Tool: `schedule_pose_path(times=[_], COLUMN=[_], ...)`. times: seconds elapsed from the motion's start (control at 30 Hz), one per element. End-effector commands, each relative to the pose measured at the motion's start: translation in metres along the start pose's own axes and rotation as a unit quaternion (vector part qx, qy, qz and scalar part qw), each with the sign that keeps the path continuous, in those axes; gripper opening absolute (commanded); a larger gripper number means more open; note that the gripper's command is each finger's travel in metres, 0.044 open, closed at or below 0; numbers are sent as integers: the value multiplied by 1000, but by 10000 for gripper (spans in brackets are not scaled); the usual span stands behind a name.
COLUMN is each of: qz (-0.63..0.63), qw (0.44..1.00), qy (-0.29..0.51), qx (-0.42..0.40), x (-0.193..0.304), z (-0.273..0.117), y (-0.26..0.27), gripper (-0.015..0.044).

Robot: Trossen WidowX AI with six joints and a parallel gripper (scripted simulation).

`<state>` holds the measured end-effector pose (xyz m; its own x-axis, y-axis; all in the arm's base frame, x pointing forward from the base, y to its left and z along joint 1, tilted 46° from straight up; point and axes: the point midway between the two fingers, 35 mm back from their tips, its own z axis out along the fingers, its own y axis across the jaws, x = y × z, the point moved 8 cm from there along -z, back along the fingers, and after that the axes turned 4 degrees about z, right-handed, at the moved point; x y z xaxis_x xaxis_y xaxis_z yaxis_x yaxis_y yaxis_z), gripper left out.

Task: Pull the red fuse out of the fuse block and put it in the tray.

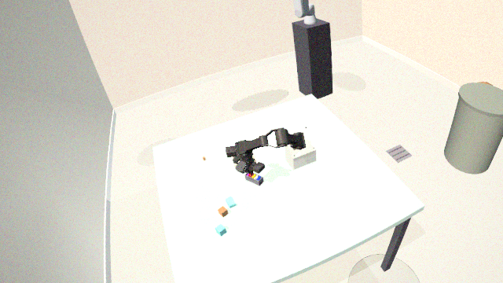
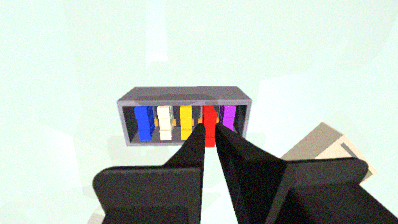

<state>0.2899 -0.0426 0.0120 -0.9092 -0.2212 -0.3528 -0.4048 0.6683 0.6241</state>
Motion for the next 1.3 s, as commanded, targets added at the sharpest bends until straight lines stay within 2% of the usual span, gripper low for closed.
schedule_pose_path(times=[0.0,1.27], qz=[-3,-1], qw=[1000,1000], qy=[1,0], qx=[2,1], x=[0,0], z=[-2,-21], y=[0,0], gripper=[0,0])
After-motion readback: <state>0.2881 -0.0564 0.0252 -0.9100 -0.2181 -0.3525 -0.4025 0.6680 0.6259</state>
